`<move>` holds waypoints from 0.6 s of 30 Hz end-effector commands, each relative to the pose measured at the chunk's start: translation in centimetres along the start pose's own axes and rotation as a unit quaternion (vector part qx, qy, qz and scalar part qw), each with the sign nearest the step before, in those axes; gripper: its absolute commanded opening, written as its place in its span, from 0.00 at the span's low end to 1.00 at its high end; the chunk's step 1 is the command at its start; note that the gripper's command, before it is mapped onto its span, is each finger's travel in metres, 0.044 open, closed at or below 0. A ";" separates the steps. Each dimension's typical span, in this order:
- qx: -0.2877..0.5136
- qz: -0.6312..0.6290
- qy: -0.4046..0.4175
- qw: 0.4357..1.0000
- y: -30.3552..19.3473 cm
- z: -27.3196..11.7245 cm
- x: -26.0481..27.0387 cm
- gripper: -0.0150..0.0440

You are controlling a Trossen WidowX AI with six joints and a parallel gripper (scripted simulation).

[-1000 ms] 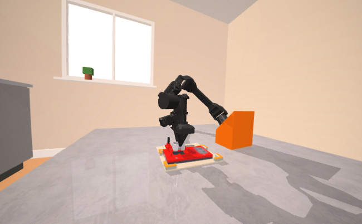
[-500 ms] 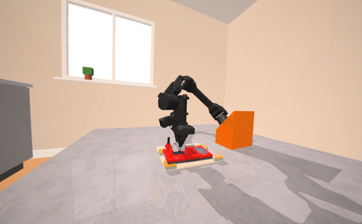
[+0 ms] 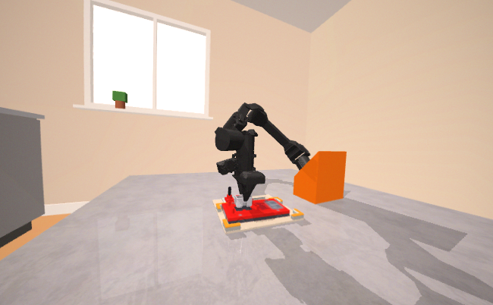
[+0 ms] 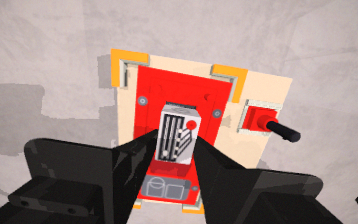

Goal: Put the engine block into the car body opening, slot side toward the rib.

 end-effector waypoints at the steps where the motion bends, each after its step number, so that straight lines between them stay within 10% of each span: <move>1: -0.001 -0.003 -0.002 1.000 0.0 0.1 0.0 0.52; 18: -0.001 -0.003 -0.002 1.000 0.0 0.4 0.0 0.52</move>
Point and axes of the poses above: the point midway between the two fingers, 35 mm back from their tips, its own z axis out along the fingers, its own x axis across the jaws, y = z × x, the point moved 8 cm from there along -z, back along the fingers, and after that the axes turned 11 degrees about -z, right-handed, at the moved point
